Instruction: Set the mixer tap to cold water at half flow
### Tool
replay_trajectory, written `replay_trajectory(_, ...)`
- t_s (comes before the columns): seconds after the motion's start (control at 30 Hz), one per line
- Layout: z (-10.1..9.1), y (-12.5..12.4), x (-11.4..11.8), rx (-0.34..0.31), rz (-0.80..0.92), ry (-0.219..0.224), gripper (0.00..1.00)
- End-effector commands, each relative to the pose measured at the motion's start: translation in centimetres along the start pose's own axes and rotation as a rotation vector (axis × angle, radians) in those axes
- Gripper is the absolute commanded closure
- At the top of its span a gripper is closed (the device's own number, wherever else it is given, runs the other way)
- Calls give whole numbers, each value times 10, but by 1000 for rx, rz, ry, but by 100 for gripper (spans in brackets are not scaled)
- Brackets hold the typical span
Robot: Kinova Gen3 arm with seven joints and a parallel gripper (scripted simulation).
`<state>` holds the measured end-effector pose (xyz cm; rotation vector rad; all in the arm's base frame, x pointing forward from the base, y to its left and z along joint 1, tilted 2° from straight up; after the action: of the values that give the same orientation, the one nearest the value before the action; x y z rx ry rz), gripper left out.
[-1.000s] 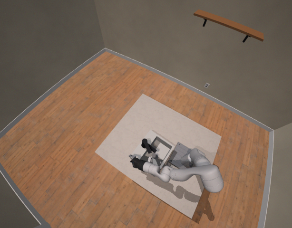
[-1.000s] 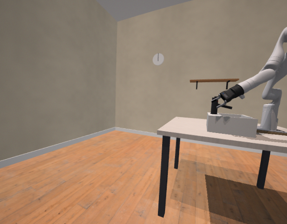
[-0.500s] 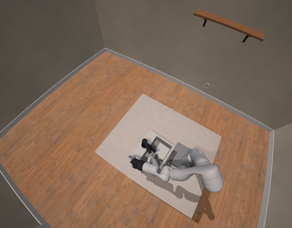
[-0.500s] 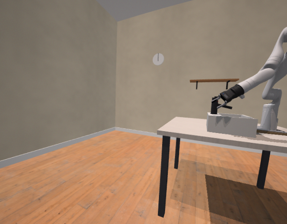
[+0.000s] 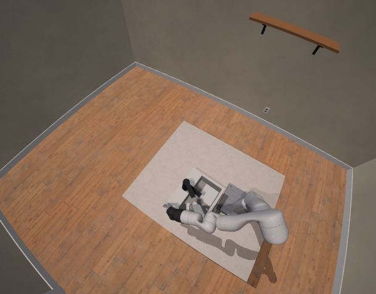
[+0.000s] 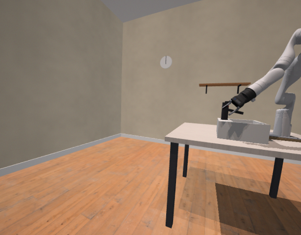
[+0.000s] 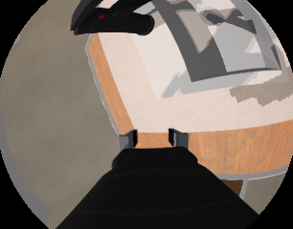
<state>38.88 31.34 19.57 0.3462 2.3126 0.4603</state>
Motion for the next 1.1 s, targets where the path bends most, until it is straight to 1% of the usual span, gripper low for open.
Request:
replay_trajectory(0.0,1,8,-4,-6,-20,26,0)
replay_trajectory(0.07,1,8,-4,-6,-20,26,0)
replay_trajectory(0.33,-1,23,-6,-13,-178,154,0)
replay_trajectory(0.57,-10,31,-15,-22,-352,277,0)
replay_trajectory(0.63,-10,31,-15,-22,-352,277,0)
replay_trajectory(0.83,-24,31,-28,-27,-516,384,0)
replay_trajectory(1.07,-48,21,-49,-27,-704,508,0)
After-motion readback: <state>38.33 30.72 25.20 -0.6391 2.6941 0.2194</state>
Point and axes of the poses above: the point where the finger pads meet when closed, its own z axis out along the fingers, its own x axis across the jaws, y = z × x, the point moved 5 cm from there along -z, back along the fingers, and after that the axes turned 5 degrees about z, right-handed, at the moved point
